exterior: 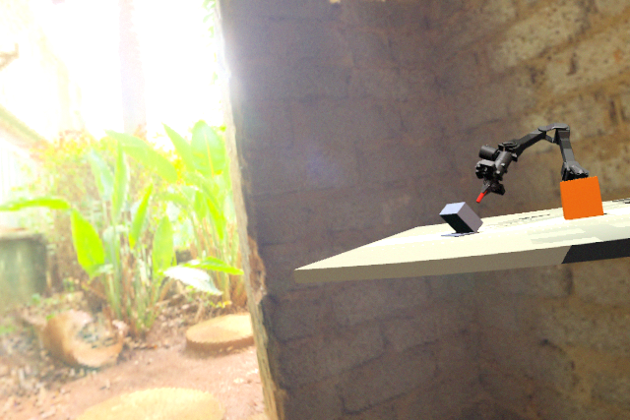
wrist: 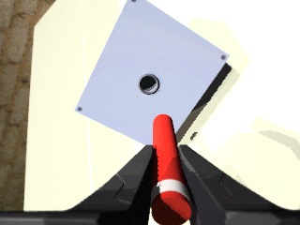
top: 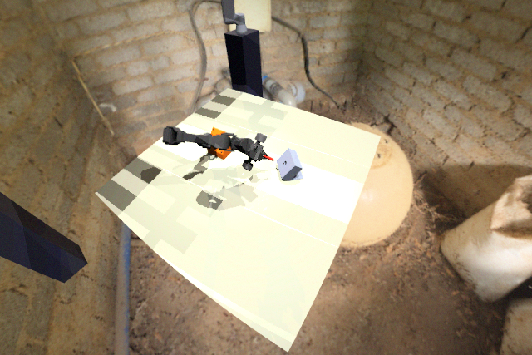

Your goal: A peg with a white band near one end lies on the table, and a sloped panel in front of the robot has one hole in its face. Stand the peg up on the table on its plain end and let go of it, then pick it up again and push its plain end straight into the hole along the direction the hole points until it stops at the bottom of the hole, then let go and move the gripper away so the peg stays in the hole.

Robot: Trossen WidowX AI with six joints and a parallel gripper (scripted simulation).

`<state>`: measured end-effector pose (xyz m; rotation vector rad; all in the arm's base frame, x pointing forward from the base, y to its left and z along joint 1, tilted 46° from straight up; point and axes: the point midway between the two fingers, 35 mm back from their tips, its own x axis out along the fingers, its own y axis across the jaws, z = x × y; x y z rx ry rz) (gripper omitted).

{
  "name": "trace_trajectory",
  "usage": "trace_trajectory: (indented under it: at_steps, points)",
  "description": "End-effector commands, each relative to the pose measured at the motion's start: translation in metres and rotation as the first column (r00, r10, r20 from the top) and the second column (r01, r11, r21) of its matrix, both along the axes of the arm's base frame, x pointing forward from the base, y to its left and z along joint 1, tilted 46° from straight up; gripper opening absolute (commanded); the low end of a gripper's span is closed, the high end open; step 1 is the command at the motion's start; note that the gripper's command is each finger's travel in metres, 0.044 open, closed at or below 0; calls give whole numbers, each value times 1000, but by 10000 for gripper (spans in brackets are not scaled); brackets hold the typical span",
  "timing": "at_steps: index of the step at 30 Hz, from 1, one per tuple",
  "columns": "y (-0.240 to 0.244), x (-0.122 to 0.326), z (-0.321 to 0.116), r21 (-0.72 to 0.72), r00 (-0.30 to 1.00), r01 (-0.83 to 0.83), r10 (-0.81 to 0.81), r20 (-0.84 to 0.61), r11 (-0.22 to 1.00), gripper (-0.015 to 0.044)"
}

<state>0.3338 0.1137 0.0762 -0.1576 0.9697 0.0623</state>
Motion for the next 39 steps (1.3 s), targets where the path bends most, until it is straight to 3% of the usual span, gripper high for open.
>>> trace_trajectory:
  at_steps: [1,39]
  points:
    - [2,5,-5,13,1000,-1,1,4,1000,0]
    - [8,34,-35,66,999,-6,3,46,998,0]
